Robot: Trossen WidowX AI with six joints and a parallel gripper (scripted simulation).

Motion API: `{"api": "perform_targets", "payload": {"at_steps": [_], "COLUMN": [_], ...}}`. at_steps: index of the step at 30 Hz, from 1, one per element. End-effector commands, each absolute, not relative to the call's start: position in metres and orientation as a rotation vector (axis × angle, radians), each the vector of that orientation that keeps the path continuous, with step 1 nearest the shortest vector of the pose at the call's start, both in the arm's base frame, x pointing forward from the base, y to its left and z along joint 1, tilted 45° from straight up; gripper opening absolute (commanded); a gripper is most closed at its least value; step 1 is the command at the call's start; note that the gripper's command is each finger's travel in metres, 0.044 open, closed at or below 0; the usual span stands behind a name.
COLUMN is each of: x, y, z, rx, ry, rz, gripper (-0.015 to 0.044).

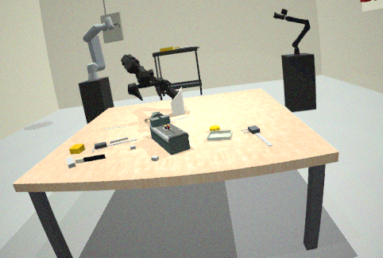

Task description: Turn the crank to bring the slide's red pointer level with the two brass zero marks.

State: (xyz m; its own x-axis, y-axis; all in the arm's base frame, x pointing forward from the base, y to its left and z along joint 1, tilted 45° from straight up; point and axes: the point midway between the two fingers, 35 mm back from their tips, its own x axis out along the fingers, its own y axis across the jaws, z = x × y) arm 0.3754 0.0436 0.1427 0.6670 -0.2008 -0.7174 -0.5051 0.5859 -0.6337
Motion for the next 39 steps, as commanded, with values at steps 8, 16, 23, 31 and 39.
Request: {"api": "perform_targets", "payload": {"at_steps": [8,16,23,31,39], "x": [0.418,0.445,0.467,0.473,0.474], "y": [0.069,0.089,0.112,0.084,0.073], "z": [0.128,0.112,0.090,0.057,0.047], "rx": [-0.874,-0.802,-0.759,-0.755,-0.756], "ry": [0.819,0.770,0.730,0.726,0.725], "rz": [0.043,-0.069,-0.149,-0.157,-0.158], "gripper": [0.0440,0.0440,0.0440,0.0440,0.0440]}}
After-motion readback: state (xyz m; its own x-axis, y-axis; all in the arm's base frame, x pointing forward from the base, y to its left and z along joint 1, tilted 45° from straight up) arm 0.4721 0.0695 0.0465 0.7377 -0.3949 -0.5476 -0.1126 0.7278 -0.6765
